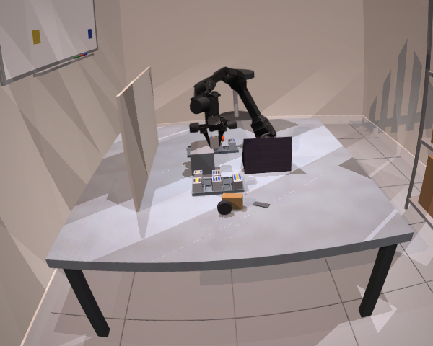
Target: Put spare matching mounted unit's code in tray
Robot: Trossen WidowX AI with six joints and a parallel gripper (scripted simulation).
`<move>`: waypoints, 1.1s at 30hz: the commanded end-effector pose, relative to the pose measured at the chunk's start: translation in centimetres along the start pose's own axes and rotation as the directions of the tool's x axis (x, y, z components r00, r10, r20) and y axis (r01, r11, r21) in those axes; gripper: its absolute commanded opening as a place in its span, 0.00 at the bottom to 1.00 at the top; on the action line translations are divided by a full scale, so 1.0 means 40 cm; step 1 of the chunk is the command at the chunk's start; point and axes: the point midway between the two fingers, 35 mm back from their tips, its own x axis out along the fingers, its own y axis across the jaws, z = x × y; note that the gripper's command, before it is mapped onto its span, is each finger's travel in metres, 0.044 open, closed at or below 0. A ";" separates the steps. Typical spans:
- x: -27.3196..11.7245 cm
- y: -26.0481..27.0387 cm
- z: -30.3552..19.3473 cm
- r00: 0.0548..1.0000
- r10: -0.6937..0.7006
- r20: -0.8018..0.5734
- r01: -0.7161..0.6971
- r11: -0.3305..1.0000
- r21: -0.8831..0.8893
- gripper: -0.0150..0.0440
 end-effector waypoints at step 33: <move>-0.029 -0.198 -0.653 0.998 -0.020 -0.057 0.021 1.000 0.016 0.25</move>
